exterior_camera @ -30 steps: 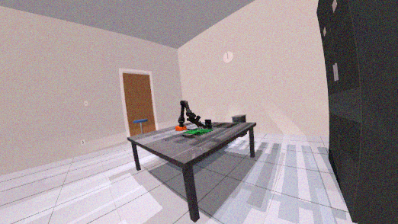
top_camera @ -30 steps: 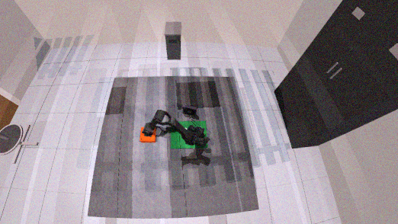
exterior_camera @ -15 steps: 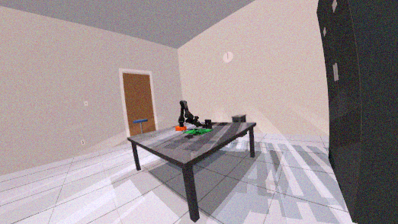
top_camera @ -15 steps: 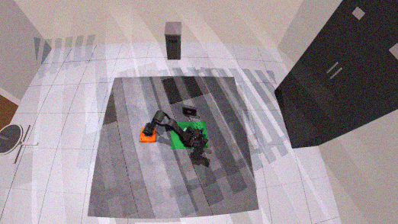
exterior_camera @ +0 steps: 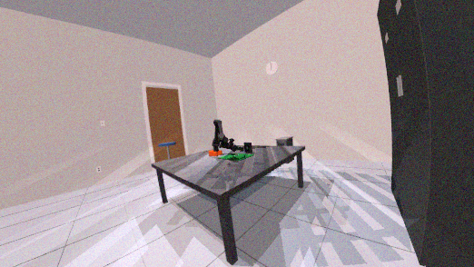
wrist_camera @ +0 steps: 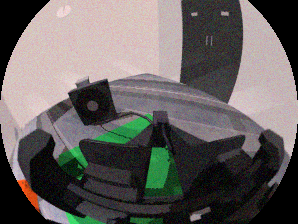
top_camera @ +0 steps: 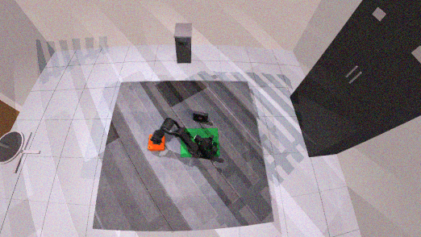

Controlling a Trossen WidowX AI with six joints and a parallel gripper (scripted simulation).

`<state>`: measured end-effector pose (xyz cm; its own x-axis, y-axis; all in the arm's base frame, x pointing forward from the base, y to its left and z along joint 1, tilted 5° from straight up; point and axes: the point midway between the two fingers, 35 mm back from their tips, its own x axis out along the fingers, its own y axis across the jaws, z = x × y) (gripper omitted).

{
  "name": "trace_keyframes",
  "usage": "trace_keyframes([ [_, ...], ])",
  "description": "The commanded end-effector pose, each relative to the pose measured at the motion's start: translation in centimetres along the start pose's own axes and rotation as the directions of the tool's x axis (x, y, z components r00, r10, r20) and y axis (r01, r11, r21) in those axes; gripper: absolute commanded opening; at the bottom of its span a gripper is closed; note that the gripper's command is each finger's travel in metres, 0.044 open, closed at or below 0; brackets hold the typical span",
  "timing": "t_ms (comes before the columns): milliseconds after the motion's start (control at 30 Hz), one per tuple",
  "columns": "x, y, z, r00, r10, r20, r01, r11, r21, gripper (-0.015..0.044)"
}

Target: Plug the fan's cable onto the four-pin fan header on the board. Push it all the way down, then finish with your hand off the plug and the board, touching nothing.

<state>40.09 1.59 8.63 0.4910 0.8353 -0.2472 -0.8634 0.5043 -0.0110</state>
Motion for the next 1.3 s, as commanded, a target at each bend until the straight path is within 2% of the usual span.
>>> trace_keyframes([
  [0, -0.5, 0.4, -0.1, 0.999, 0.009, 0.037, -0.008, 1.0, -0.002, 0.0],
  [600, -2.2, 2.1, 0.0, 0.986, 0.05, 0.159, -0.042, 0.998, -0.051, 0.0],
  [1267, -2.3, 1.9, 0.9, 0.989, 0.044, 0.144, -0.038, 0.998, -0.043, 0.0],
])
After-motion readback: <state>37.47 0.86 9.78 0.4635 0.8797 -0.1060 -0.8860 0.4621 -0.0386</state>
